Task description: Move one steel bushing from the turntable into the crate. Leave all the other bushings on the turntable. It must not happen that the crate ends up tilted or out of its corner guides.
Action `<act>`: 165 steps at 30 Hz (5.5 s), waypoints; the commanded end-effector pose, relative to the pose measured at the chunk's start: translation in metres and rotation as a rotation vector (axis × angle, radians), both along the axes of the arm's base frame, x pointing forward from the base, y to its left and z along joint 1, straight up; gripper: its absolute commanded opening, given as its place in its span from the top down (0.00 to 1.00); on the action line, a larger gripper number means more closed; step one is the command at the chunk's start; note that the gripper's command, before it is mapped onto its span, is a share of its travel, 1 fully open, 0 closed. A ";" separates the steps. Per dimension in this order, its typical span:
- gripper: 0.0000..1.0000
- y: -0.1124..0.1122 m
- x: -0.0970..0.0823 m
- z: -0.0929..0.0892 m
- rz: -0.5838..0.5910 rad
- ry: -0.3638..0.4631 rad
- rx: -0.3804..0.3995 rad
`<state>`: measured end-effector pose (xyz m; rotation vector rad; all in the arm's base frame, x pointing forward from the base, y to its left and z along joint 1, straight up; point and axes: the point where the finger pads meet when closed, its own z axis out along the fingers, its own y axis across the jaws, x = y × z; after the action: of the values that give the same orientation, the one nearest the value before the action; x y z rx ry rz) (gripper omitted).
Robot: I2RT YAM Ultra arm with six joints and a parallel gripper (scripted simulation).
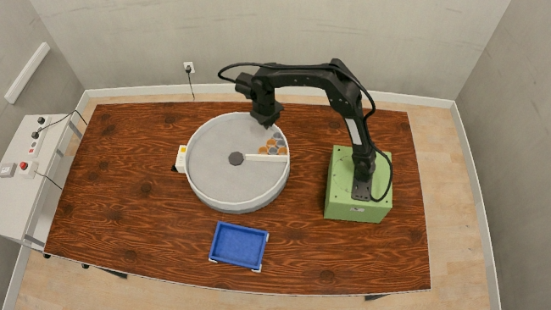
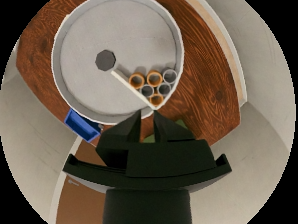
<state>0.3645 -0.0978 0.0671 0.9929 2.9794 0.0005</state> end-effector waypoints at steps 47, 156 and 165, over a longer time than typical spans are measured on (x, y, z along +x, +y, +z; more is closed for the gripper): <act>0.85 -0.016 -0.004 -0.028 -0.225 0.009 0.004; 0.85 -0.063 0.006 -0.092 -0.982 -0.036 0.001; 0.85 -0.062 0.003 -0.099 -0.982 -0.008 -0.001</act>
<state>0.3572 -0.1562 -0.0381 2.2858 2.1683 -0.0026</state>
